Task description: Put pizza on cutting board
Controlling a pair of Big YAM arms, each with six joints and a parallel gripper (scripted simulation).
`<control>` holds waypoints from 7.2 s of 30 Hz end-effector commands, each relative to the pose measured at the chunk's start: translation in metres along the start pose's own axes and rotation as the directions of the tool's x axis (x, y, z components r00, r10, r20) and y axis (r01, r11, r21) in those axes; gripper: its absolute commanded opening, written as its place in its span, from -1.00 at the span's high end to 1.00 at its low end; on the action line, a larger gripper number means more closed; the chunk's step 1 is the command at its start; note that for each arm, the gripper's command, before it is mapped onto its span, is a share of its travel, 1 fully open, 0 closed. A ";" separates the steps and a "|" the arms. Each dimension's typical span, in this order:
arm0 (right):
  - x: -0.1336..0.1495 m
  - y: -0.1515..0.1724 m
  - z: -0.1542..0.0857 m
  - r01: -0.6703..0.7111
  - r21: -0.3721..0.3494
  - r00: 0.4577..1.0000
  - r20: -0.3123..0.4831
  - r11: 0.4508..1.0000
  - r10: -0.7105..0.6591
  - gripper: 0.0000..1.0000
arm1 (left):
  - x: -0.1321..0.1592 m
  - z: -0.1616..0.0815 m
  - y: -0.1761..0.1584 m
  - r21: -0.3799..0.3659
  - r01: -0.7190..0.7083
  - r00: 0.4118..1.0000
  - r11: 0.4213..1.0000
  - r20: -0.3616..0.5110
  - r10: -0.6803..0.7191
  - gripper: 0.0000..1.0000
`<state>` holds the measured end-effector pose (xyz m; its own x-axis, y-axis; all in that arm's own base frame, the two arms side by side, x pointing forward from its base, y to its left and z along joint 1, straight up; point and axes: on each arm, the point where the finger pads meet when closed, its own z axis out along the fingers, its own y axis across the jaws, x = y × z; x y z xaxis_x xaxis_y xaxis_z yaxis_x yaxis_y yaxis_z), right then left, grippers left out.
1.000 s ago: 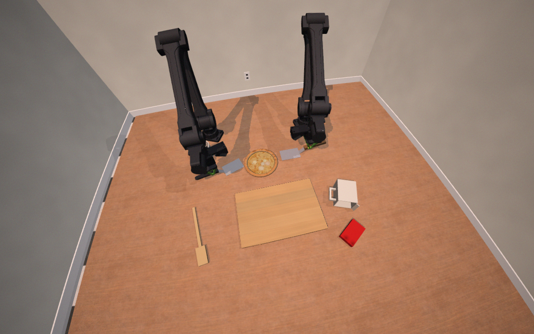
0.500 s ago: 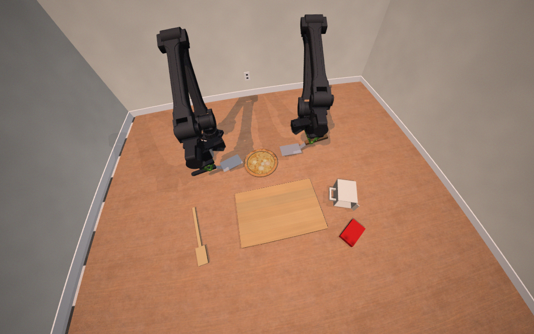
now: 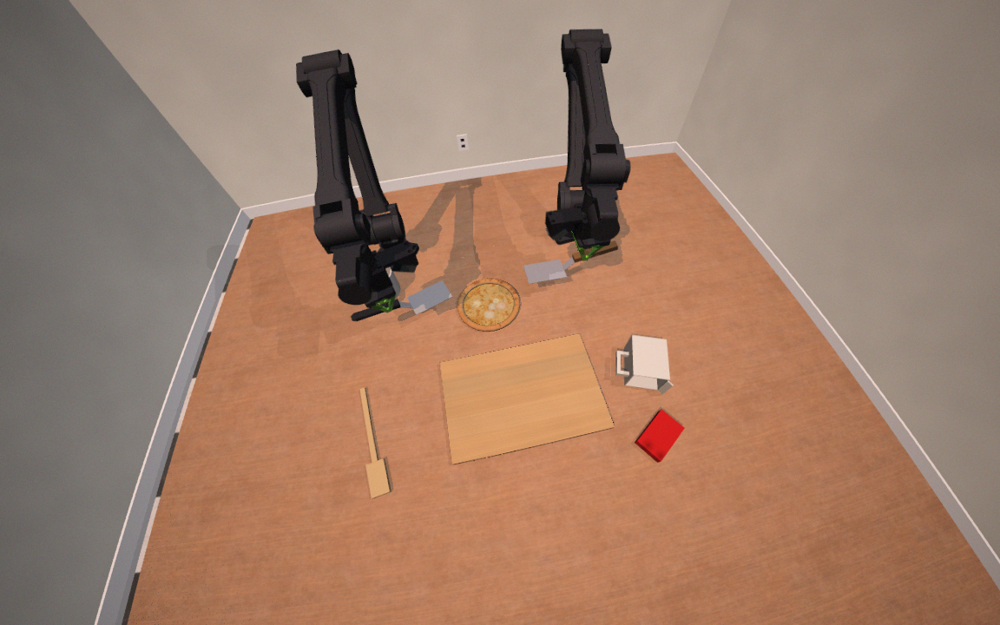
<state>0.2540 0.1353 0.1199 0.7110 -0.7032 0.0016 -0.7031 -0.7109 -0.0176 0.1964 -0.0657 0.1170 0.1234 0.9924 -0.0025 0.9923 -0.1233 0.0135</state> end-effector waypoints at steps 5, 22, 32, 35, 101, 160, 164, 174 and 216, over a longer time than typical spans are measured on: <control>0.007 -0.016 -0.038 -0.018 0.051 1.000 -0.010 0.999 0.018 0.87 | -0.009 -0.043 0.020 -0.069 -0.022 1.000 0.997 0.018 0.024 0.87; 0.004 -0.008 -0.044 -0.015 0.043 1.000 -0.009 0.999 0.016 0.87 | -0.004 -0.041 0.011 -0.041 -0.008 1.000 0.999 0.012 0.009 0.87; 0.005 -0.011 -0.045 -0.015 0.055 1.000 -0.013 0.998 0.016 0.87 | -0.004 -0.041 0.012 -0.045 -0.008 1.000 0.999 0.013 0.009 0.87; 0.005 -0.011 -0.045 -0.015 0.055 1.000 -0.013 0.998 0.016 0.87 | -0.004 -0.041 0.012 -0.045 -0.008 1.000 0.999 0.013 0.009 0.87; 0.007 -0.051 -0.052 -0.052 0.020 0.964 -0.260 0.998 0.055 0.87 | -0.045 -0.090 -0.030 -0.043 0.311 0.928 0.949 -0.203 -0.313 0.87; 0.007 -0.051 0.030 -0.060 0.043 0.964 -0.257 0.997 0.069 0.87 | -0.028 0.037 -0.049 0.010 0.304 0.919 0.953 -0.266 -0.290 0.87; 0.009 -0.066 0.014 -0.060 0.074 0.963 -0.260 0.995 0.078 0.87 | -0.039 0.024 -0.034 -0.021 0.305 0.925 0.952 -0.229 -0.302 0.87; -0.005 -0.059 0.020 -0.059 0.051 0.963 -0.260 0.997 0.071 0.87 | -0.039 0.026 -0.036 -0.022 0.300 0.927 0.954 -0.230 -0.297 0.87; -0.055 -0.072 0.015 -0.052 0.069 0.969 -0.236 0.996 0.067 0.87 | -0.040 0.022 -0.034 -0.031 0.305 0.928 0.952 -0.214 -0.304 0.87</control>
<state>0.2510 0.2006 0.0793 0.6562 -0.7128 0.2475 -0.7344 -0.6787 -0.0076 0.1431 -0.0889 0.0787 -0.1714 0.9505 0.2593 0.9843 0.1763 0.0042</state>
